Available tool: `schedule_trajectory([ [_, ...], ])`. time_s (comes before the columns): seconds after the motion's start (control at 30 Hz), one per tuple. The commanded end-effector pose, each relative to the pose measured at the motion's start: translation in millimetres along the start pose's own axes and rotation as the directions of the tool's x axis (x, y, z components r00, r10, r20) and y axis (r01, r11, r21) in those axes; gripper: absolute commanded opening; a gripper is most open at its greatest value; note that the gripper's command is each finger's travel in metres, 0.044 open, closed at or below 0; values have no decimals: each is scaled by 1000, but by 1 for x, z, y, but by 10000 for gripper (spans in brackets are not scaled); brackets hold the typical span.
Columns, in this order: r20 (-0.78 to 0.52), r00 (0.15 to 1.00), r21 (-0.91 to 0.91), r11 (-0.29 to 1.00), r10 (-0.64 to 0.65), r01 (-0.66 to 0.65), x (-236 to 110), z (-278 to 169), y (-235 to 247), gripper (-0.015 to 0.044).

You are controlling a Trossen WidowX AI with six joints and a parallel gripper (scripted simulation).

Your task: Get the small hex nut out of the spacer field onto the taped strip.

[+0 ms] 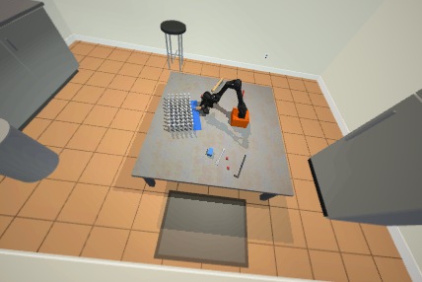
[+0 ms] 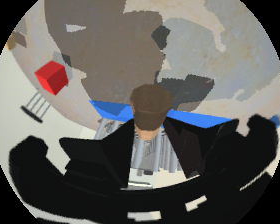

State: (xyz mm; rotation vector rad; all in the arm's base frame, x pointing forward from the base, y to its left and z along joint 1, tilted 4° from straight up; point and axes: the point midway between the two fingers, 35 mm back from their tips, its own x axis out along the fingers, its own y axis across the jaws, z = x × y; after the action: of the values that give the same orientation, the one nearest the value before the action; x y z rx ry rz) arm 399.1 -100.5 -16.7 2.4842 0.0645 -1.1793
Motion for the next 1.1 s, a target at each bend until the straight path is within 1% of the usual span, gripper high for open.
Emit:
schedule_trajectory([
  [0.0,-2,1000,4,1000,7,-7,2,1,1,0],
  [0.63,-1,1000,5,1000,6,-6,11,7,-3,0],
  [1.07,-1,1000,5,1000,5,-5,8,11,-6,0],
])
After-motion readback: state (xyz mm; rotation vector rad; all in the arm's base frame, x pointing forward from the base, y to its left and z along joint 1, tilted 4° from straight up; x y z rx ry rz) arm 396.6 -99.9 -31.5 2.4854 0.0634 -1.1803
